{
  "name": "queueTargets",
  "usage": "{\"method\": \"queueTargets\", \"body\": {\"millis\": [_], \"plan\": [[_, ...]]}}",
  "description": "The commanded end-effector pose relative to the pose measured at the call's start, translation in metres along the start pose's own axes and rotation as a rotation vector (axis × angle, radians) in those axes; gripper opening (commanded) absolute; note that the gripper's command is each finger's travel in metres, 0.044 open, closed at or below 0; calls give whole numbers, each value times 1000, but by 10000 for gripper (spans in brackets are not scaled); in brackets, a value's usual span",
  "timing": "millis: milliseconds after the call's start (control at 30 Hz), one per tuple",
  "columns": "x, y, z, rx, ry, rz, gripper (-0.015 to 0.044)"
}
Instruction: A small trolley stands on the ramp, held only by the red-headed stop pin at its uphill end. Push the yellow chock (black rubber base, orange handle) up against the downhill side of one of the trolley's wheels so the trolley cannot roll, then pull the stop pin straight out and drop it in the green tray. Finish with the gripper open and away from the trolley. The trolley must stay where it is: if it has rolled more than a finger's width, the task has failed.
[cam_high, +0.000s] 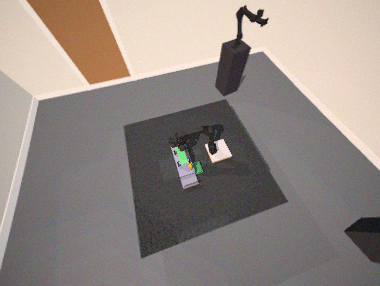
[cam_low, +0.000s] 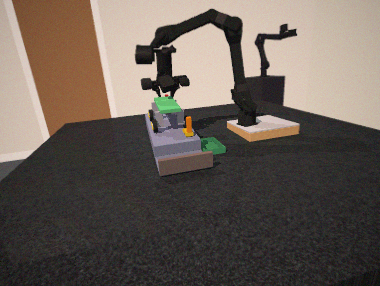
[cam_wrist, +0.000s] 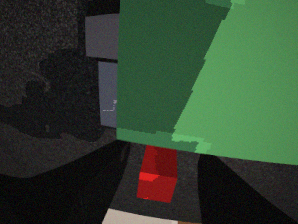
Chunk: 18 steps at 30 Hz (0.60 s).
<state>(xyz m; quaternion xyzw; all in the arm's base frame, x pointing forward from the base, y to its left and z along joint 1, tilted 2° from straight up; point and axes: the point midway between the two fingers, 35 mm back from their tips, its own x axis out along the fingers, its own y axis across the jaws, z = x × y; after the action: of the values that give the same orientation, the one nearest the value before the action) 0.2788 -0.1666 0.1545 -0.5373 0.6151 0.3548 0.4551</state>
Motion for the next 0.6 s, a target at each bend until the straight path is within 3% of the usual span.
{"method": "queueTargets", "body": {"millis": [0,167,300,567], "plan": [[8,2,2,-6,-2,8,190],[10,3,2,-6,-2,8,190],[6,1,1,-1,0,3,85],[6,1,1,-1,0,3,32]]}}
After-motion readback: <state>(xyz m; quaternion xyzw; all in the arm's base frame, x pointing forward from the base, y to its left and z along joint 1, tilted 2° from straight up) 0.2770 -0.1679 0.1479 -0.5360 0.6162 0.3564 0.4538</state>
